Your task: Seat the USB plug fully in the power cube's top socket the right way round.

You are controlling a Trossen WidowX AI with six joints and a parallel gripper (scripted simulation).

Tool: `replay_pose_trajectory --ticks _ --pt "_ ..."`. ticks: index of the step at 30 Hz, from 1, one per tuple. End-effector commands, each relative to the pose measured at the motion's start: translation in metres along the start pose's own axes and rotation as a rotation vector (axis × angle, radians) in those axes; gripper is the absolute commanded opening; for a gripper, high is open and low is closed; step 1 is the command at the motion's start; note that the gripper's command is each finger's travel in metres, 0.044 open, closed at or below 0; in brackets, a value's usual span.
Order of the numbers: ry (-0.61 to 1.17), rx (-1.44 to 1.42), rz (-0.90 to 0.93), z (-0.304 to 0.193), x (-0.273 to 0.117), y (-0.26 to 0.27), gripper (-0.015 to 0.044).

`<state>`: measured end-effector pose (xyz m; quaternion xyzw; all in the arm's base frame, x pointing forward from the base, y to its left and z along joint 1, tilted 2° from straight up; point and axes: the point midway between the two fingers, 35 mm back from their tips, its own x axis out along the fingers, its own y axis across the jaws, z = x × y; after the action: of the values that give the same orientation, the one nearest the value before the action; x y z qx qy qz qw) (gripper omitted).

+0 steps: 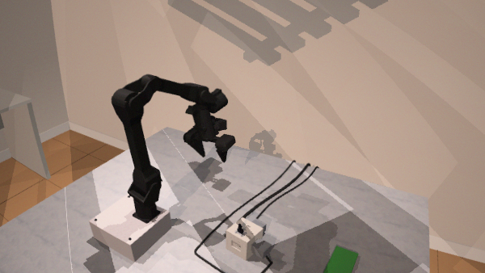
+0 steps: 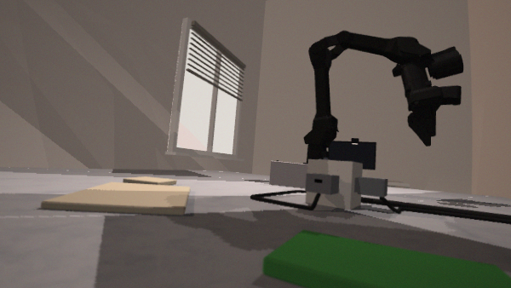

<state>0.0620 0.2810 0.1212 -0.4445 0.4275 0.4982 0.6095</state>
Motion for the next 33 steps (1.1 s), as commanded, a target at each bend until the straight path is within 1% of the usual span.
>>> replay_pose_trajectory --ticks 1,5,10,20,23,33 --pt "0.066 0.005 -0.004 -0.012 0.008 -0.049 0.044" --pt "0.118 0.014 0.0 -0.031 0.012 -0.099 0.044" --pt "0.152 0.051 0.017 -0.067 0.014 -0.155 0.044" --pt "0.214 0.078 0.089 -0.172 0.002 -0.236 0.044" --pt "0.217 0.08 0.102 -0.188 -0.001 -0.245 0.044" --pt "0.217 0.08 0.103 -0.189 0.001 -0.246 0.044"
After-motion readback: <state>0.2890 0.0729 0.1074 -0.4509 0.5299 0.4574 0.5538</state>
